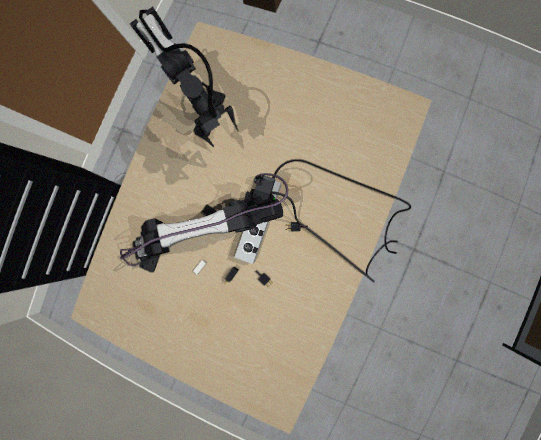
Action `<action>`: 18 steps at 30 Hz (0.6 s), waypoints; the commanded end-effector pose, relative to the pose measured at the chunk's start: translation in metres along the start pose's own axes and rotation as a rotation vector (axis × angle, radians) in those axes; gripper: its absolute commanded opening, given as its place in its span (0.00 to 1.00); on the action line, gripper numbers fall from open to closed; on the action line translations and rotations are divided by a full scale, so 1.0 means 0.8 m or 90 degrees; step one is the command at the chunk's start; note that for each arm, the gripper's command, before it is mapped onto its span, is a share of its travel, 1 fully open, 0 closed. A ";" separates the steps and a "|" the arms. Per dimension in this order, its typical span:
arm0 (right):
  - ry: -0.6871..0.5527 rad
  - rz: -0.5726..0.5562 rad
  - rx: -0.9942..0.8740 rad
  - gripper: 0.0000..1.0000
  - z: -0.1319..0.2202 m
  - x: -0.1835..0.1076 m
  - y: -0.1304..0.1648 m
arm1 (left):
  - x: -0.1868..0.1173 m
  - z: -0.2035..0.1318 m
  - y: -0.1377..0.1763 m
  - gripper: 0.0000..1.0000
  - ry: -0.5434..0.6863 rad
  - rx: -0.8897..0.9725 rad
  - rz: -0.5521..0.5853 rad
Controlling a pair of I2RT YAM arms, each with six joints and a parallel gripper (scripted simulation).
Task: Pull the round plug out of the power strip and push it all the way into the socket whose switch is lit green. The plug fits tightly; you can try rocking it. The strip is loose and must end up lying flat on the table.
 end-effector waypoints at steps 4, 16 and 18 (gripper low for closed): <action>0.001 0.119 0.029 0.33 0.019 0.050 0.053 | -0.002 -0.001 -0.005 1.00 0.002 0.003 -0.012; -0.032 0.116 0.048 0.33 0.011 0.054 0.059 | -0.002 -0.001 -0.005 1.00 0.002 0.003 -0.012; -0.058 0.121 0.062 0.33 0.000 0.053 0.058 | -0.002 -0.001 -0.005 1.00 0.002 0.003 -0.012</action>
Point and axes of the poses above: on each arm, the point where the finger pads meet when closed, its own x axis out along the fingers, its own z axis across the jaws, y = z × x, the point moved 10 cm from there along -x, back along the fingers, and after that the axes turned 4 degrees about x, right-handed, at the moved point
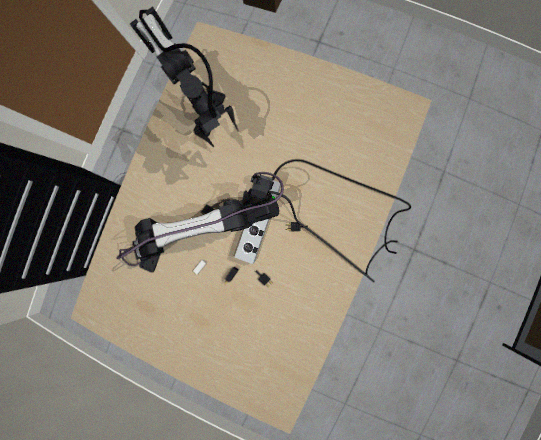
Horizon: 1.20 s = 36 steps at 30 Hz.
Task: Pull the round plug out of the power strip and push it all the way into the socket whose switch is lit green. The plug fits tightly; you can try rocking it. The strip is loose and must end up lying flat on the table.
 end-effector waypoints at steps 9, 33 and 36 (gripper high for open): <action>-0.011 0.120 0.029 0.33 0.019 0.050 0.054 | -0.002 -0.001 -0.005 1.00 0.002 0.003 -0.012; -0.011 0.120 0.029 0.33 0.019 0.051 0.054 | -0.002 -0.001 -0.005 1.00 0.002 0.003 -0.012; 0.001 0.103 0.026 0.33 0.029 0.045 0.054 | -0.002 -0.001 -0.005 1.00 0.002 0.003 -0.012</action>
Point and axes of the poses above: on each arm, the point where the finger pads meet when closed, its own x axis out along the fingers, its own z axis across the jaws, y = z × x, the point moved 10 cm from there along -x, back along the fingers, and after that the axes turned 4 degrees about x, right-handed, at the moved point
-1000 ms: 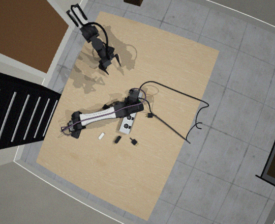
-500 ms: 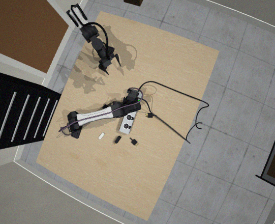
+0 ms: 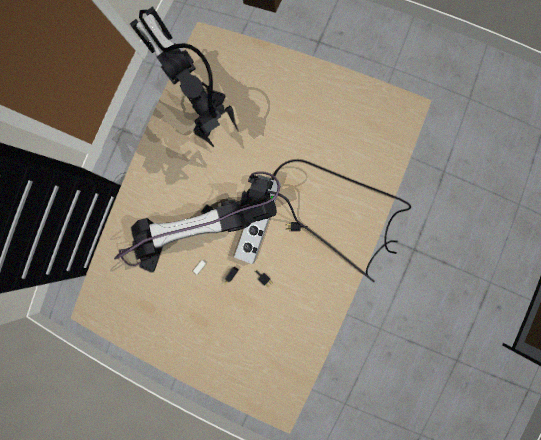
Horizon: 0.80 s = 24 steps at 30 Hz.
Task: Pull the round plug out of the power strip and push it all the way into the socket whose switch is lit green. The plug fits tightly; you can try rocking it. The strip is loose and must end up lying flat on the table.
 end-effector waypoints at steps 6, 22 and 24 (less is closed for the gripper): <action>-0.079 0.130 0.075 0.33 0.002 0.053 0.057 | -0.002 -0.001 -0.005 1.00 0.002 0.003 -0.012; -0.016 0.107 0.043 0.33 0.024 0.043 0.049 | -0.002 -0.001 -0.005 1.00 0.002 0.003 -0.012; -0.038 0.121 0.055 0.33 0.020 0.053 0.057 | -0.002 -0.001 -0.005 1.00 0.002 0.003 -0.012</action>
Point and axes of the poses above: on each arm, the point where the finger pads meet when closed, its own x axis out along the fingers, its own z axis across the jaws, y = z × x, the point moved 10 cm from there along -x, back along the fingers, and after that the axes turned 4 degrees about x, right-handed, at the moved point
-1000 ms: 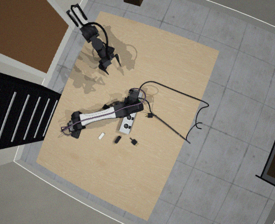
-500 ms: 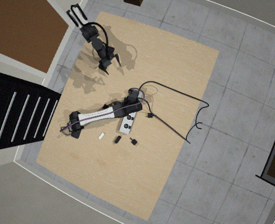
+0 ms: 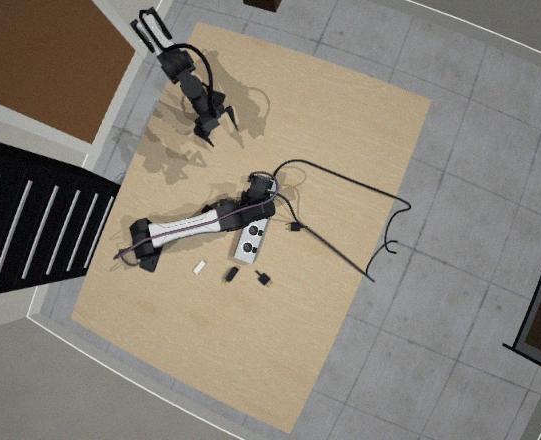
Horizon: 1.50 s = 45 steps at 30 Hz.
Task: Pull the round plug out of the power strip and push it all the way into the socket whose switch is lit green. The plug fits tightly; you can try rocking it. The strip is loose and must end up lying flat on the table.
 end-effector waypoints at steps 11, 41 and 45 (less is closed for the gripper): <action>-0.106 0.139 0.083 0.33 -0.016 0.049 0.052 | -0.002 -0.001 -0.005 1.00 0.002 0.003 -0.012; -0.036 0.129 0.048 0.33 0.013 0.049 0.051 | -0.002 -0.001 -0.005 1.00 0.002 0.003 -0.012; -0.031 0.113 0.050 0.33 0.019 0.044 0.050 | -0.002 -0.001 -0.005 1.00 0.002 0.003 -0.012</action>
Point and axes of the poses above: on each arm, the point where the finger pads meet when closed, its own x axis out along the fingers, its own z axis across the jaws, y = z × x, the point moved 10 cm from there along -x, back along the fingers, and after that the axes turned 4 degrees about x, right-handed, at the moved point
